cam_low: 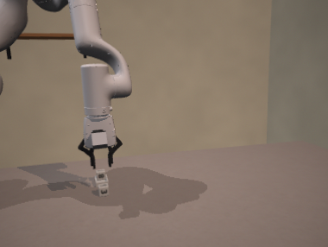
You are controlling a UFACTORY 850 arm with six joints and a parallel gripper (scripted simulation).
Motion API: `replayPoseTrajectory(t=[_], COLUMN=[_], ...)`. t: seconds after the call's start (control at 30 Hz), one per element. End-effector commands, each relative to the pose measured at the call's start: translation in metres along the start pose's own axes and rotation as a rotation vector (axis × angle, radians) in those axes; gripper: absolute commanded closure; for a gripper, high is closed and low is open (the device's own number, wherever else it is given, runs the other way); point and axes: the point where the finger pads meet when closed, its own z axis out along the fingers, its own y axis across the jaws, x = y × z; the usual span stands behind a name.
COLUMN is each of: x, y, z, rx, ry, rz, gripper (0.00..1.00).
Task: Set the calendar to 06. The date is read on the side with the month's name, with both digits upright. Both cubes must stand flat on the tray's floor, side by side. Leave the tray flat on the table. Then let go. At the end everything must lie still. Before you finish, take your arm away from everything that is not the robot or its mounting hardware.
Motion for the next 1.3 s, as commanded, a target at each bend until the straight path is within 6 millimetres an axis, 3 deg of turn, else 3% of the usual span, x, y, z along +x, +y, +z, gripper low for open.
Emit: replayPoseTrajectory(t=[0.0, 0.03, 0.07, 0.9, 1.27], x=[0.000, 0.000, 0.000, -0.001, -0.031], y=[-0.001, -0.001, -0.001, -0.001, -0.004], z=[-0.005, -0.005, -0.005, -0.005, -0.004], rx=[-0.001, -0.001, -0.001, -0.001, -0.001], ry=[0.000, 0.000, 0.000, 0.000, 0.002], rz=[0.000, 0.000, 0.000, 0.015, 0.380], gripper=[0.51, 0.51, 0.00, 0.00, 0.00])
